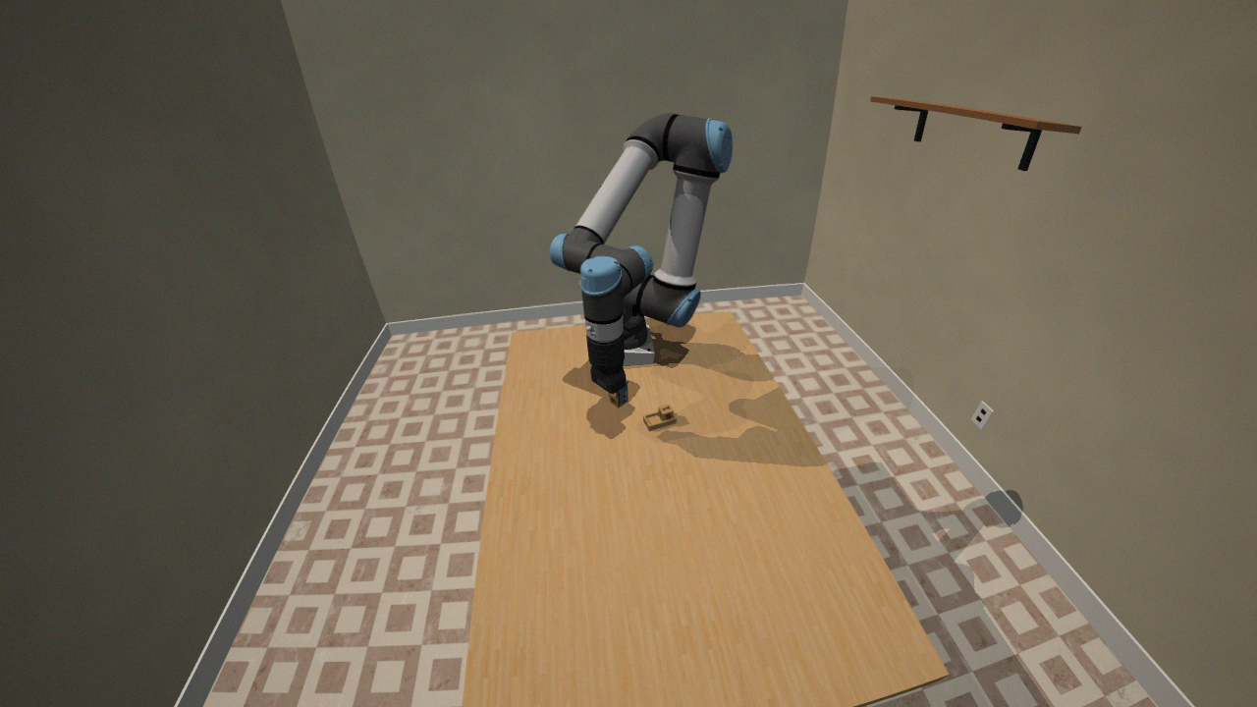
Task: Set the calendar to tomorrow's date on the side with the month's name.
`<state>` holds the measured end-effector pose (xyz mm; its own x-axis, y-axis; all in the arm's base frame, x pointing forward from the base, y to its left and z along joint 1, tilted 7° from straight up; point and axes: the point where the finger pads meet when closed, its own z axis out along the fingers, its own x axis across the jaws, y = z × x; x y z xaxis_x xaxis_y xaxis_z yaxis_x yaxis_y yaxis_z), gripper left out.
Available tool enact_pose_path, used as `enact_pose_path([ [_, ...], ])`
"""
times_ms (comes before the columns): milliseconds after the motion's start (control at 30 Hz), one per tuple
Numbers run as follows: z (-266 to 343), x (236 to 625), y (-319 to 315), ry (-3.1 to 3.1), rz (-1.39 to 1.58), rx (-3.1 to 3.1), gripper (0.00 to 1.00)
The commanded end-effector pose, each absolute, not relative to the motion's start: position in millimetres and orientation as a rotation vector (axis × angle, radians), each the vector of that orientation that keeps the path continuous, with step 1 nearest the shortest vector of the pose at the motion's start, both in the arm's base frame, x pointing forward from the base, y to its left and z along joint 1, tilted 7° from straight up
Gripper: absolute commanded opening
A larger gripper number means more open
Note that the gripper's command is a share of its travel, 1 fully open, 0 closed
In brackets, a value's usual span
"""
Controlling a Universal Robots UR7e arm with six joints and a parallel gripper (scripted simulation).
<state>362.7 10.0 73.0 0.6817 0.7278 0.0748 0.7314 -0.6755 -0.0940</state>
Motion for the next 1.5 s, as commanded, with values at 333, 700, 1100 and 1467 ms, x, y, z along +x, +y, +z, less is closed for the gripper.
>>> enact_pose_path([
  [333, 73, 364, 9, -1.222, -0.052, -2.766, 0.57],
  [700, 55, 364, 11, -1.223, -0.052, -2.765, 0.57],
  [1100, 8, 363, 16, -1.223, -0.052, -2.765, 0.57],
  [1467, -21, 363, 19, -1.223, -0.052, -2.765, 0.57],
])
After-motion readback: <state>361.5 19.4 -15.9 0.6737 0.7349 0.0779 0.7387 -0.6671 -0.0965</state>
